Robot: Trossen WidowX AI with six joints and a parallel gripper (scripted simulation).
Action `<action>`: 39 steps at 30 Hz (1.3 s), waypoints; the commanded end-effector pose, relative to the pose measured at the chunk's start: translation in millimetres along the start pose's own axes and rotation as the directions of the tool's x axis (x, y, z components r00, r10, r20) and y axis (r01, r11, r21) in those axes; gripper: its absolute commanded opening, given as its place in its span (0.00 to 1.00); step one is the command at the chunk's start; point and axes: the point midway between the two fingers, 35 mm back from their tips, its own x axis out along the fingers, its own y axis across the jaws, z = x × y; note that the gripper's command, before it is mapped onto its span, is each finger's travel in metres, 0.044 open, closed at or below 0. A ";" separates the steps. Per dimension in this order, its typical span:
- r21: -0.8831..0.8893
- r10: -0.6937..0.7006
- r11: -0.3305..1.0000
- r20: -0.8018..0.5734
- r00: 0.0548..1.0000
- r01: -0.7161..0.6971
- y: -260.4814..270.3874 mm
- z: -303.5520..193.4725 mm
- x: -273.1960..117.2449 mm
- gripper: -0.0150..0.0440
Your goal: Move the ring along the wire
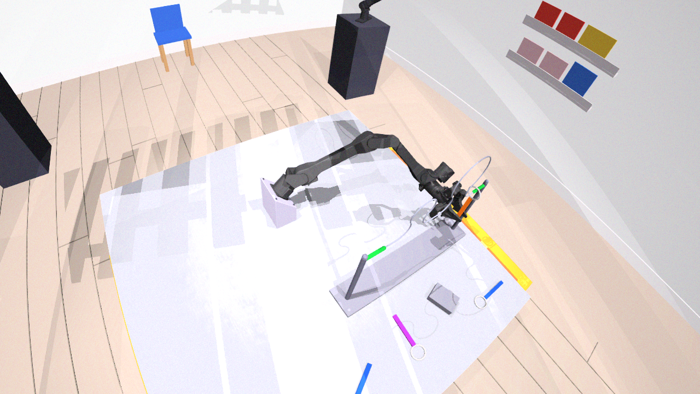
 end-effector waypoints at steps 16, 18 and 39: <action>0.000 0.000 1.000 0.000 1.000 0.000 0.0 0.0 0.0 0.01; 0.000 0.000 1.000 0.000 1.000 0.000 0.0 0.0 0.0 0.00; -0.004 0.004 1.000 0.000 1.000 -0.004 -1.3 15.2 0.0 0.00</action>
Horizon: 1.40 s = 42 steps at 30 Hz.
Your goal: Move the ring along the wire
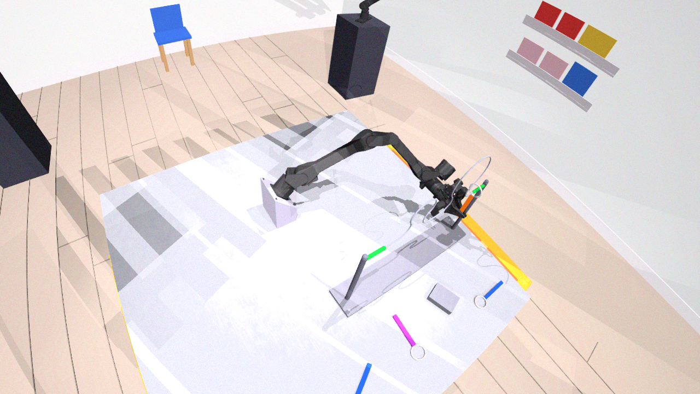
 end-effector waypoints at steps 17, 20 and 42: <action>-0.006 0.000 1.000 -0.050 0.999 -0.001 -3.1 1.3 -5.4 0.00; -0.007 0.000 1.000 -0.105 0.994 -0.001 -6.2 2.2 -12.2 0.00; -0.029 -0.015 1.000 -0.466 0.885 0.002 -29.2 17.7 -56.5 0.00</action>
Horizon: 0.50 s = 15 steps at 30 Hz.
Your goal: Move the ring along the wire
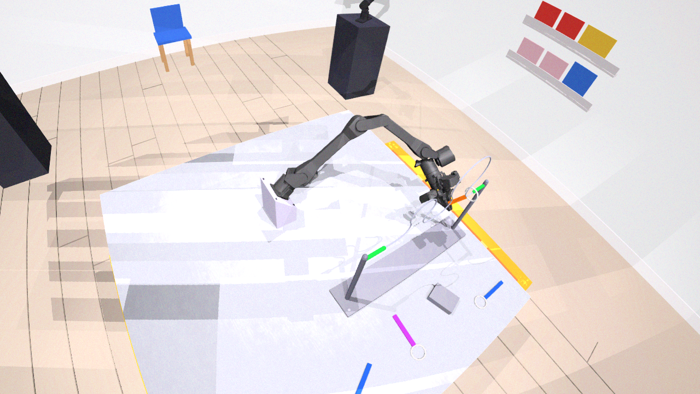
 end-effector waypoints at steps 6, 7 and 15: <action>-0.020 -0.013 1.000 -0.082 0.997 0.012 -12.3 4.5 -13.1 0.00; -0.026 -0.017 1.000 -0.082 0.996 0.015 -14.0 4.5 -13.1 0.00; -0.097 -0.057 0.994 -0.079 0.995 0.049 -30.2 4.2 -12.9 0.00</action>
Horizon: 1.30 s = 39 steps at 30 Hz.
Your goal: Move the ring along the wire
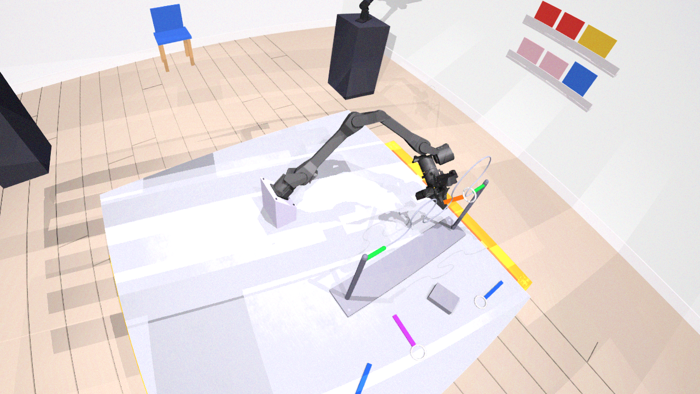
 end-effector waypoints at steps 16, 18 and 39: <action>-0.281 -0.162 0.946 0.027 0.986 0.164 -54.0 6.7 -3.3 0.00; -0.313 -0.180 0.932 0.033 0.983 0.182 -59.4 8.3 -4.2 0.00; -0.640 -0.363 0.675 0.146 0.920 0.367 -114.0 39.7 -22.0 0.00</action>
